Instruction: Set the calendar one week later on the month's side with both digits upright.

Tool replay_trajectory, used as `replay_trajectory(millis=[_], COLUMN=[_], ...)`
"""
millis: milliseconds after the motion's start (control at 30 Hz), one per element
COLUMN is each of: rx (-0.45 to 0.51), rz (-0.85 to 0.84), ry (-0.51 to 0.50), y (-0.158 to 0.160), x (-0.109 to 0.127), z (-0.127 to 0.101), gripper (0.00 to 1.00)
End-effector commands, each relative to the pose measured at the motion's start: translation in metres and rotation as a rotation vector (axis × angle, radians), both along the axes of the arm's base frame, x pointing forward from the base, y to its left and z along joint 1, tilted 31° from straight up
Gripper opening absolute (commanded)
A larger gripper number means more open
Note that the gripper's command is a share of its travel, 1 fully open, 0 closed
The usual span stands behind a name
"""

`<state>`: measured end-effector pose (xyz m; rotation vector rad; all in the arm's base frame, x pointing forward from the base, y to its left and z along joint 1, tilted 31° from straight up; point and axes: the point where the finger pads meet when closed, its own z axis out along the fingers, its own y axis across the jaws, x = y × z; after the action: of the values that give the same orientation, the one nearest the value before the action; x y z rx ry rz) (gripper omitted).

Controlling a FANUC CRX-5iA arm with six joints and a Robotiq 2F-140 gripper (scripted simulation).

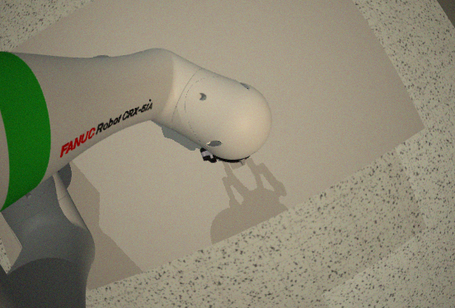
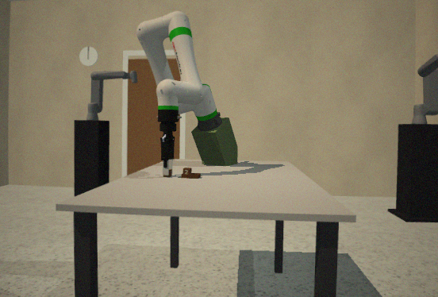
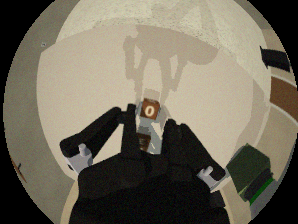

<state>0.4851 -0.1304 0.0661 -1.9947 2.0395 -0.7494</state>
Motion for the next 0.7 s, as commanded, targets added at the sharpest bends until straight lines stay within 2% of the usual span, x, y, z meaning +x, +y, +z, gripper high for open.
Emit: replay_trajectory(millis=[0, 500, 533, 667], rx=[0.000, 0.000, 0.000, 0.000], rz=[0.000, 0.000, 0.000, 0.000], ry=[0.000, 0.000, 0.000, 0.000], y=[0.0000, 0.0000, 0.0000, 0.0000], x=[0.0001, 0.0001, 0.0001, 0.0001], z=[0.0001, 0.0001, 0.0001, 0.0001], gripper=[0.29, 0.29, 0.17, 0.17])
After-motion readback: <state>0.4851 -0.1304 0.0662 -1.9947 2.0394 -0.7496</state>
